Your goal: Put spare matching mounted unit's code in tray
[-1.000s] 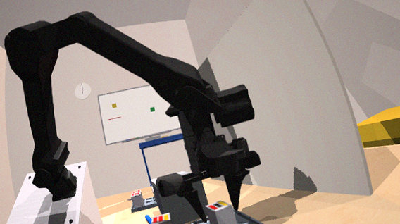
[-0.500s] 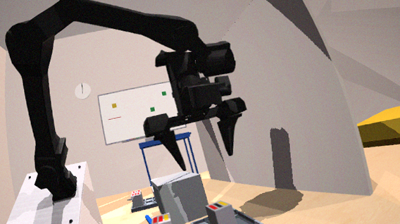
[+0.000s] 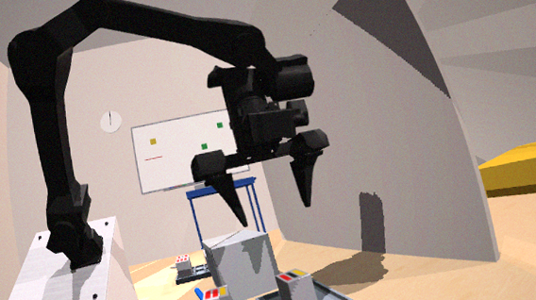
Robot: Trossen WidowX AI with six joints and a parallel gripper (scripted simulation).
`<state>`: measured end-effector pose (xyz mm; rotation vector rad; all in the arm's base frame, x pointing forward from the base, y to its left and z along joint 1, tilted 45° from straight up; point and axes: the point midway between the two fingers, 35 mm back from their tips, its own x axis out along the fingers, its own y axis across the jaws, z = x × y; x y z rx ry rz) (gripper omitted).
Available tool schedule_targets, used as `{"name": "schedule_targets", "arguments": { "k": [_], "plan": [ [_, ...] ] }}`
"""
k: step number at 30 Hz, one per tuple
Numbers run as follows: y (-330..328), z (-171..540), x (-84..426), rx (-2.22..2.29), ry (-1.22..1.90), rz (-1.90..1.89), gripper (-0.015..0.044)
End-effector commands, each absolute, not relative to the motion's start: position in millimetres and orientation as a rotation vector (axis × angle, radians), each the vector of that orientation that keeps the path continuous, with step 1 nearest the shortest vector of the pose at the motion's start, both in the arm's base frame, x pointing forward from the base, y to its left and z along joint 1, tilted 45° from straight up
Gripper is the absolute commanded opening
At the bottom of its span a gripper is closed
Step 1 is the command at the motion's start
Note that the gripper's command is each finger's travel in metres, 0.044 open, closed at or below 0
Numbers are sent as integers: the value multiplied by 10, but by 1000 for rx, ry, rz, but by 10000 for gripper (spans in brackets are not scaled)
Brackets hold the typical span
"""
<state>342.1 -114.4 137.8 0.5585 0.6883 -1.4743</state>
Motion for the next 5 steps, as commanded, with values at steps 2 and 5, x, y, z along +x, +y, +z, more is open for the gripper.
{"name": "schedule_targets", "arguments": {
  "k": [2,5],
  "plan": [
    [-1142,1381,3426,559,688,-1471,440],
    [-1142,1381,3426,559,688,-1471,440]
  ]
}}
